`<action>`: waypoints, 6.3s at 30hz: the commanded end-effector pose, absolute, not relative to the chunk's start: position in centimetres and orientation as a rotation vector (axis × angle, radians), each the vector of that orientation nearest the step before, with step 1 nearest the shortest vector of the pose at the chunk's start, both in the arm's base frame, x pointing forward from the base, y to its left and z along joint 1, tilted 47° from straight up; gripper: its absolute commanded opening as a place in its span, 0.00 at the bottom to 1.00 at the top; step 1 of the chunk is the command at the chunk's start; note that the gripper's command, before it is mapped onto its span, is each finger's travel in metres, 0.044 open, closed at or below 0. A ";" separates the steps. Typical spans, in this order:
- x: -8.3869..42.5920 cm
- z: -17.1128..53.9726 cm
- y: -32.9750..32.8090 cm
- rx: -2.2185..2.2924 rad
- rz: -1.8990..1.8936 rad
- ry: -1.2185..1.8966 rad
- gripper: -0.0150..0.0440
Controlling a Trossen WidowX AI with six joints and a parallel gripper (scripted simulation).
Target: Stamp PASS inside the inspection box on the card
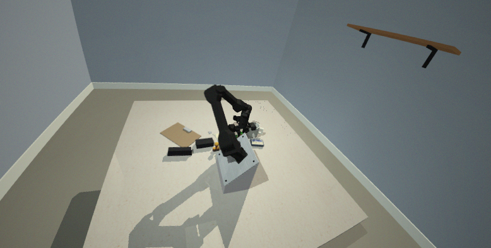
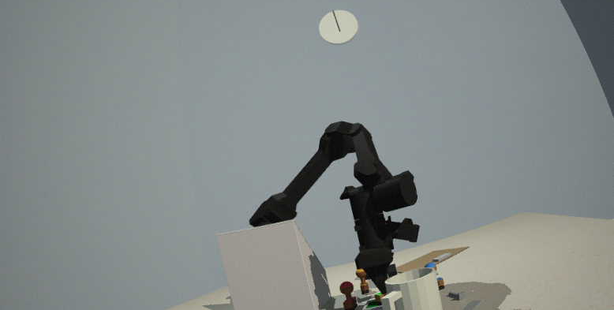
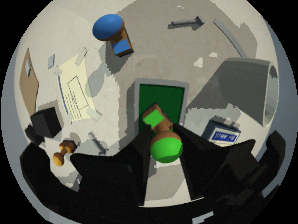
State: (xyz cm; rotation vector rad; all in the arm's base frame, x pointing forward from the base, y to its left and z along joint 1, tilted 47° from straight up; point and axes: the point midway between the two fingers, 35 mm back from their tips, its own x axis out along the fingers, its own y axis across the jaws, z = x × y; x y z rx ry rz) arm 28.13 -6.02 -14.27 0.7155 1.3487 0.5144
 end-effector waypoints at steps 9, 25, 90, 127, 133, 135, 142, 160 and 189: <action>28.2 -14.4 -5.8 0.724 0.512 1.347 0.25; 28.2 -14.4 -5.8 0.724 0.512 1.347 0.25; 28.0 -13.5 -6.9 0.723 0.511 1.348 0.25; 28.5 -8.6 -8.7 0.780 0.456 1.375 0.25; 30.0 -6.0 -6.7 0.861 0.388 1.406 0.25; 30.4 -5.2 -5.9 0.889 0.366 1.415 0.25; 31.5 -2.2 -3.1 0.989 0.295 1.447 0.25; 31.9 -2.1 -2.0 1.008 0.280 1.454 0.25; 32.3 -3.5 -0.6 1.006 0.280 1.453 0.25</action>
